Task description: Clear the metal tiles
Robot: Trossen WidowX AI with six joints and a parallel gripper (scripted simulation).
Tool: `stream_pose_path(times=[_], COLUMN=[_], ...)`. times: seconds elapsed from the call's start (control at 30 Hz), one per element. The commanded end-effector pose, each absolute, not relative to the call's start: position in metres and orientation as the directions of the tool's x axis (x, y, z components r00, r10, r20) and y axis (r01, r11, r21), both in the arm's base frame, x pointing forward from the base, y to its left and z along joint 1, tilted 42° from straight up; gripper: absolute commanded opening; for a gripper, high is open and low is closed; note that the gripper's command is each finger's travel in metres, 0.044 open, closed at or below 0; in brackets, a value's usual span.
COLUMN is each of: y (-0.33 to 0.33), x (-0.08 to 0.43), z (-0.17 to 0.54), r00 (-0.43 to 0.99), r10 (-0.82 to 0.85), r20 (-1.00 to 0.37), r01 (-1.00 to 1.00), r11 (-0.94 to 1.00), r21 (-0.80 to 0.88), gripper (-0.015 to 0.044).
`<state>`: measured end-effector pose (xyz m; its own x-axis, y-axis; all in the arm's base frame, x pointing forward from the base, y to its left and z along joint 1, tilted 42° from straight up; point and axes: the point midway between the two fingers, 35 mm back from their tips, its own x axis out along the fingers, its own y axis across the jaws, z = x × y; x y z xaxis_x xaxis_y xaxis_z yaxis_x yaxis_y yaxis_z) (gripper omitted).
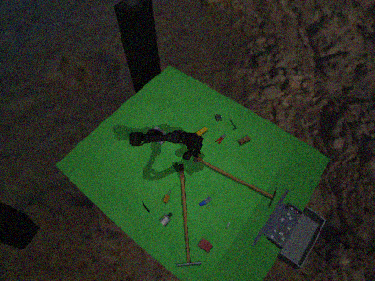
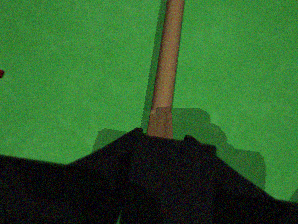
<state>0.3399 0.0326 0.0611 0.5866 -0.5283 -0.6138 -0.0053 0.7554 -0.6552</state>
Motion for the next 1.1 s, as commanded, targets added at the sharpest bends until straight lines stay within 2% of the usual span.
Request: stream_pose_path(times=[0.0, 1.07], y=[0.027, 0.017], x=[0.340, 0.334], z=[0.069, 0.078], r00=[0.592, 0.585], r10=[-0.537, -0.589], r20=[-0.601, -0.557], r01=[0.017, 0.123], r11=[0.754, 0.744], r21=[-0.657, -0.657], gripper=[0.0000, 0.0000])
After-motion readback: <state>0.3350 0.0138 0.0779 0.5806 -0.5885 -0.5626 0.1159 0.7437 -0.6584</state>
